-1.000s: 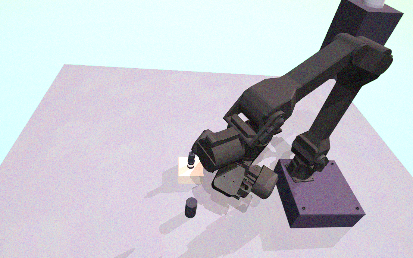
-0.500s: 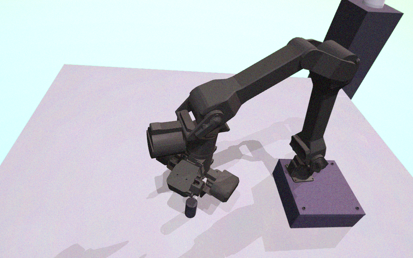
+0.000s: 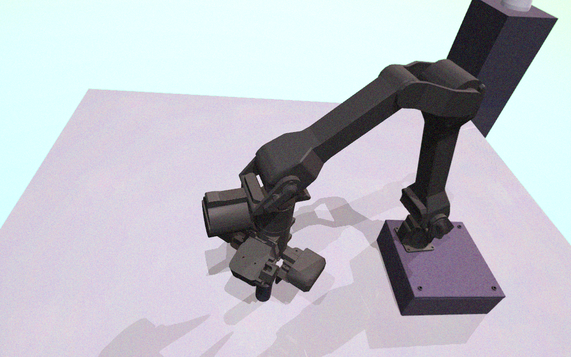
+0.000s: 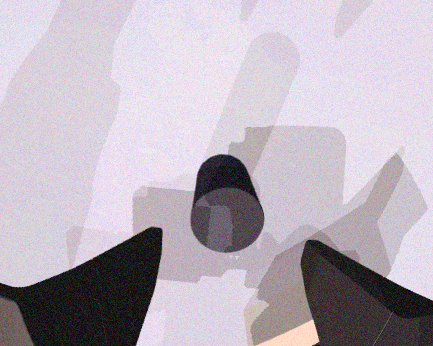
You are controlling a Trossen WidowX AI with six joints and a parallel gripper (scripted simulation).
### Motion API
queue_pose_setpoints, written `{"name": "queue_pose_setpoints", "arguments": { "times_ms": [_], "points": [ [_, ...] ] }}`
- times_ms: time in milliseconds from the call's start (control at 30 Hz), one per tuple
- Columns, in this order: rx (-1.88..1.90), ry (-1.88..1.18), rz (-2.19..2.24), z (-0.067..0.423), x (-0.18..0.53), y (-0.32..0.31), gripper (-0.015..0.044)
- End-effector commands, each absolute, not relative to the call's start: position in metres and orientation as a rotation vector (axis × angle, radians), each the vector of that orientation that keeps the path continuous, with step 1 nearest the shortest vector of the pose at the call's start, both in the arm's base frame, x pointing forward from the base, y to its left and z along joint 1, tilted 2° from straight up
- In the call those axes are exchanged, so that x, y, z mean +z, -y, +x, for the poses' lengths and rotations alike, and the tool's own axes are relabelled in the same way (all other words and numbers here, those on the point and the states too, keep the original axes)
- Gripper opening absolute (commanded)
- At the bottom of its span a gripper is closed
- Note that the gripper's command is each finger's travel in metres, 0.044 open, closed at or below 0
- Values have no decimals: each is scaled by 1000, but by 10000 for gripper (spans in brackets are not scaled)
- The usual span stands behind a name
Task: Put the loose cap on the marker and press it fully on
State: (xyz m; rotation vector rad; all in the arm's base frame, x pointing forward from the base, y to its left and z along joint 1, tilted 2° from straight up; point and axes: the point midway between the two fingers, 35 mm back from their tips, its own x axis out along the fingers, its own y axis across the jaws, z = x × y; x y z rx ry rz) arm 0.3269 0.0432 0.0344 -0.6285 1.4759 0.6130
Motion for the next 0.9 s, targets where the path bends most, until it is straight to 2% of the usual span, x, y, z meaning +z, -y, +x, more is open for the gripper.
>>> {"name": "queue_pose_setpoints", "arguments": {
  "times_ms": [0,867],
  "points": [
    [621,-1480,-629,326,27,-44,252],
    [621,-1480,-628,326,-15,-44,252]
  ]
}}
